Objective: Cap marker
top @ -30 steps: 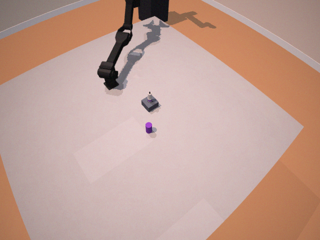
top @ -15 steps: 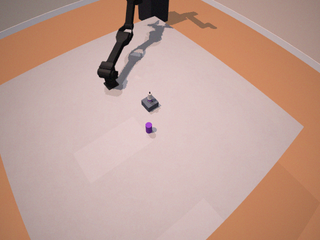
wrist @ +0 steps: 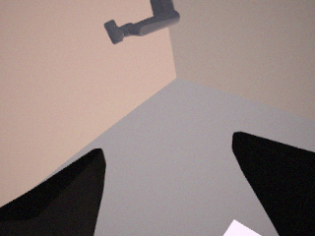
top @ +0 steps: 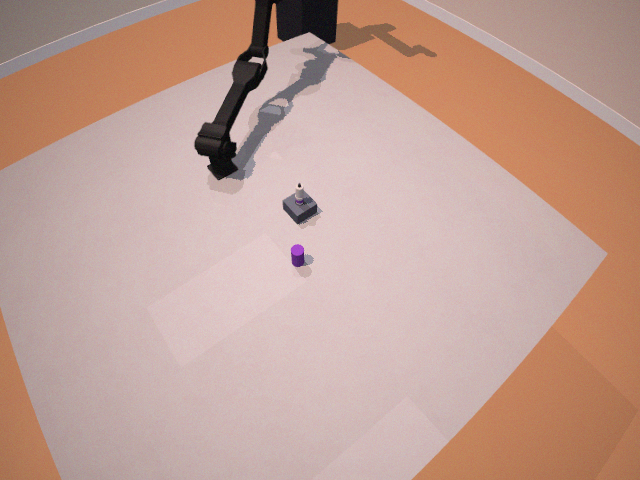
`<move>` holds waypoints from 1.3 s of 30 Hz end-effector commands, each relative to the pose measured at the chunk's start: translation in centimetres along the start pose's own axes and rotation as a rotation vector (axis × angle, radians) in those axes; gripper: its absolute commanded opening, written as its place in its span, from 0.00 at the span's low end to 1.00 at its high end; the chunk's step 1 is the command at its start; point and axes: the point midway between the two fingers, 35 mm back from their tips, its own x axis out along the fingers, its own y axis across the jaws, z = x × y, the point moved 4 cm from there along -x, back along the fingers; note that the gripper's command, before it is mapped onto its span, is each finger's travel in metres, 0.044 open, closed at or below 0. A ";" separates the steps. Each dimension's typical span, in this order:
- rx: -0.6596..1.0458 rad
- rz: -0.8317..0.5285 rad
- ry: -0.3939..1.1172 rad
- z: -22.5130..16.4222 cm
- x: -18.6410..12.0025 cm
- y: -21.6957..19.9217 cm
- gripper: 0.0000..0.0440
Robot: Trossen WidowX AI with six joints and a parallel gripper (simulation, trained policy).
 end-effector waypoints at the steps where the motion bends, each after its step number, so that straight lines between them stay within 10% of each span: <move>1: -0.008 0.014 0.042 -1.1 0.0 0.1 0.75; 39: -0.036 0.126 0.526 -11.4 -2.5 0.4 0.76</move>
